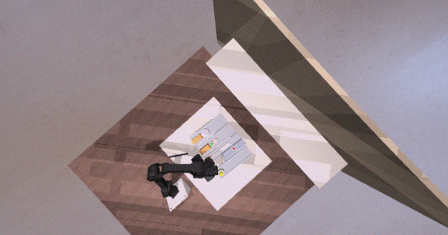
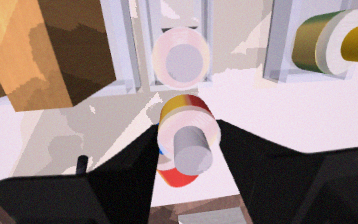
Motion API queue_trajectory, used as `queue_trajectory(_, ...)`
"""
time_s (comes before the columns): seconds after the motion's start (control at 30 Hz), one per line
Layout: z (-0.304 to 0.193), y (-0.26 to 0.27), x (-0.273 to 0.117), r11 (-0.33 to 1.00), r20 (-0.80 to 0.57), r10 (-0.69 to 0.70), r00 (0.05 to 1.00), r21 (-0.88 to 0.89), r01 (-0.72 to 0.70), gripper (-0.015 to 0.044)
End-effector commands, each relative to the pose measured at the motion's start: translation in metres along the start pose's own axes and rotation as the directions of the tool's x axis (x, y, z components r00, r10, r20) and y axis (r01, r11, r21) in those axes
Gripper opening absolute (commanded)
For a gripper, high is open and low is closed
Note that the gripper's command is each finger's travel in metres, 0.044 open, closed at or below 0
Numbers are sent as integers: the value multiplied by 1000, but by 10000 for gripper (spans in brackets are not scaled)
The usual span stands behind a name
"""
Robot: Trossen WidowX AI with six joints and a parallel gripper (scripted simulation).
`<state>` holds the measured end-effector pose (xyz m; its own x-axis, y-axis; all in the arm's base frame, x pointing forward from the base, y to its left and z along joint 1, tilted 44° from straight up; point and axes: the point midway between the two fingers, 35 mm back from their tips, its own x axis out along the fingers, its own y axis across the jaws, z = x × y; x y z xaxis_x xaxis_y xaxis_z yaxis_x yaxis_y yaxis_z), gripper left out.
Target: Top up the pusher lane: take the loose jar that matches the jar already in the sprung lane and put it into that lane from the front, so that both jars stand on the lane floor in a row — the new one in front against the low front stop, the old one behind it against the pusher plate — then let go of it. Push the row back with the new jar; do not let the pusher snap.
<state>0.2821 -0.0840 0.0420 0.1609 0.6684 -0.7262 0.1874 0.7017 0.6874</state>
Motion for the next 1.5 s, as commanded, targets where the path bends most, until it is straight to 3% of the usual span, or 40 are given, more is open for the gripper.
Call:
queue_trajectory(0.0, -1, 0, 4, 1000, 0, 6, 1000, 7, -6, 0)
queue_trajectory(1.47, 17, 0, 4, 1000, 1, 6, 1000, 6, -6, 0)
